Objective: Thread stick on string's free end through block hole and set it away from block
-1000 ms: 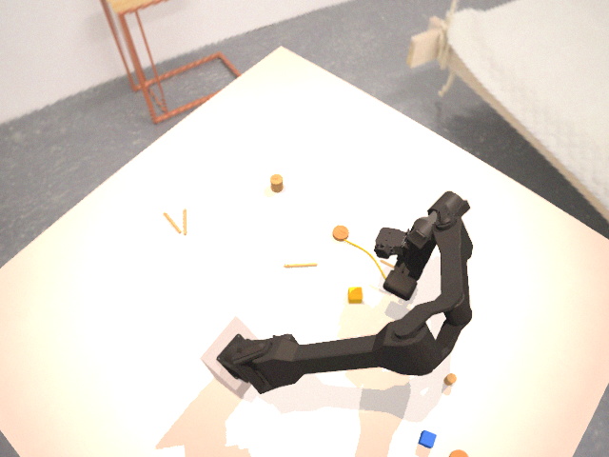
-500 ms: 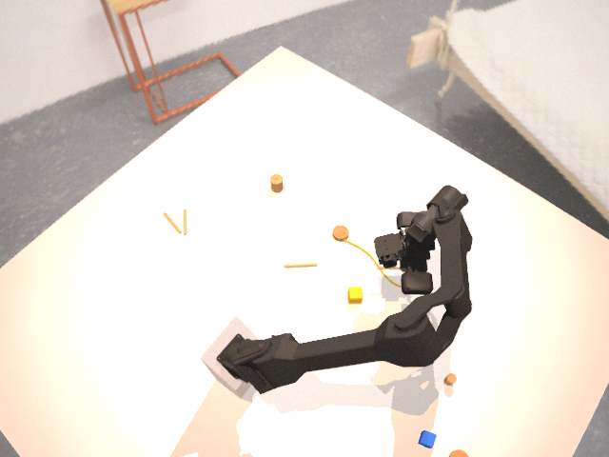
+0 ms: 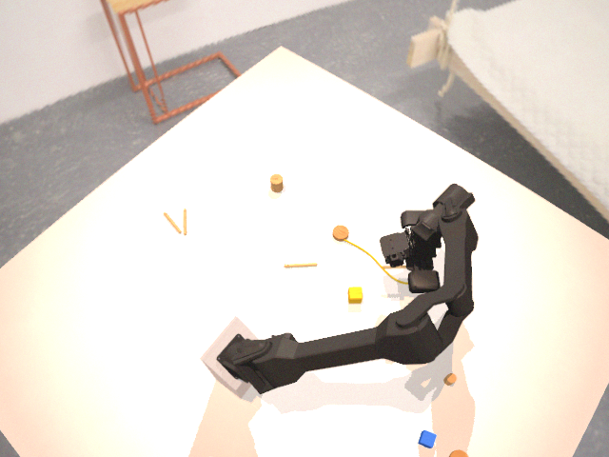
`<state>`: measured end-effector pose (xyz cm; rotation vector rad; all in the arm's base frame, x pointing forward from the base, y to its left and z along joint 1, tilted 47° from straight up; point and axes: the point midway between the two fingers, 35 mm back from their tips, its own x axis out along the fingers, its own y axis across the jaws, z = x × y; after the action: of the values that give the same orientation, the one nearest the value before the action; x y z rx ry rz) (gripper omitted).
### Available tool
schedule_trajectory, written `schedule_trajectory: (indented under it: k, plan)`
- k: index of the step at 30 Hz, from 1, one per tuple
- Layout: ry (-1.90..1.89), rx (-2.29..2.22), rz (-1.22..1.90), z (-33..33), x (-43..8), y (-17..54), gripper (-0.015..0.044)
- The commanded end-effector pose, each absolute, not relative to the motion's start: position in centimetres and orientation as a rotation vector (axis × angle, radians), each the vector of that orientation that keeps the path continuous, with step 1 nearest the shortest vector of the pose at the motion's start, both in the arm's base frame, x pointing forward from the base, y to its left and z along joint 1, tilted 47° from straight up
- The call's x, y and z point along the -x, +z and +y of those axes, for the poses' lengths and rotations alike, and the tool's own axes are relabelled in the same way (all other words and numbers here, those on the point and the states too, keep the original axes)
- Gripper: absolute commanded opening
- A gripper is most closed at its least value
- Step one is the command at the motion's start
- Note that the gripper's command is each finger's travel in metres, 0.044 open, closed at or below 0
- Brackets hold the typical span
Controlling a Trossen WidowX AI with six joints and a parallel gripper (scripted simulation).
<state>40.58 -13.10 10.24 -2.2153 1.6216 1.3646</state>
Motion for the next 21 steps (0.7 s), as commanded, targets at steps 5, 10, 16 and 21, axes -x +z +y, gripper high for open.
schedule_trajectory:
  k: [5,10,16,21]
  plan:
    - [1.37,2.216,1.625,-13.6,-41.3,10.7,0.0]
    - [1.367,2.215,1.625,-13.9,-41.7,11.1,0.0]
    - [1.367,2.215,1.625,-14.3,-42.2,11.6,0.0]
    - [1.367,2.216,1.625,-14.6,-42.6,12.0,0.0]
